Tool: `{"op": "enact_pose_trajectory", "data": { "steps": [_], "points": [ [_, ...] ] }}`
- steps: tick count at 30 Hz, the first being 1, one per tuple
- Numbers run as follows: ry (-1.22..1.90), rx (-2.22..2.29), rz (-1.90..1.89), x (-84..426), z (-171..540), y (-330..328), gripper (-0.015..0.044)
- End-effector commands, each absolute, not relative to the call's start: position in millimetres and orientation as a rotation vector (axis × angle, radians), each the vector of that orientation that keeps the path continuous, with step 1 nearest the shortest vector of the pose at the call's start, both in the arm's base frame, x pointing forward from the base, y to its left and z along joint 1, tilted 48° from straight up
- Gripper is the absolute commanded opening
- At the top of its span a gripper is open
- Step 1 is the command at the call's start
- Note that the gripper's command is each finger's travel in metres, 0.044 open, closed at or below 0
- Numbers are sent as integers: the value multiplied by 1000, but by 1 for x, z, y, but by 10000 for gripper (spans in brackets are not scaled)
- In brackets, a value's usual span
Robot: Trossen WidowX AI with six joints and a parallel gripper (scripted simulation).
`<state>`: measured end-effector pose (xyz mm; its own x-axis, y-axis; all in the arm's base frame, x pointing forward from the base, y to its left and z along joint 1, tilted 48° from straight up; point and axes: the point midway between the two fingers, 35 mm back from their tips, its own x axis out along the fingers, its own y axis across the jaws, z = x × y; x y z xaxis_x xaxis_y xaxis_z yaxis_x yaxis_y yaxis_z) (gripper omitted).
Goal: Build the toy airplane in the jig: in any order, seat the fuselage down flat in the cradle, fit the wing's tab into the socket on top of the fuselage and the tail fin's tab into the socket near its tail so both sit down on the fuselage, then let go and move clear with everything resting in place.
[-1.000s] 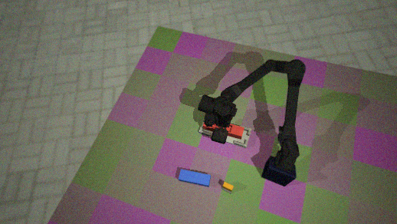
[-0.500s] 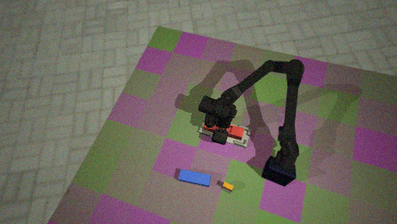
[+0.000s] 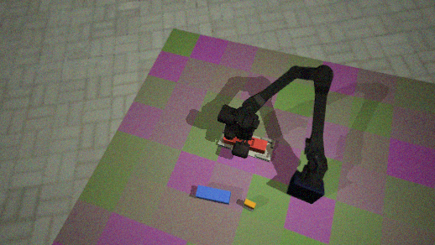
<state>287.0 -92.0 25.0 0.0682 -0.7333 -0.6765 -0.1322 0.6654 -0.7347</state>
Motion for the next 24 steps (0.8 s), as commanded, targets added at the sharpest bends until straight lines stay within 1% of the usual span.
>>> {"op": "enact_pose_trajectory", "data": {
  "steps": [1, 4, 5, 15, 21, 24],
  "points": [
    [1459, -765, -528, 287, 25, -92, 345],
    [1459, -765, -528, 287, 25, -92, 424],
    [1459, -765, -528, 287, 25, -92, 440],
    [1459, -765, -527, 287, 27, -90, 440],
    [1464, -763, -518, 285, 80, -28, 440],
    [1463, -768, -523, 280, 96, -13, 440]
  ]
}}
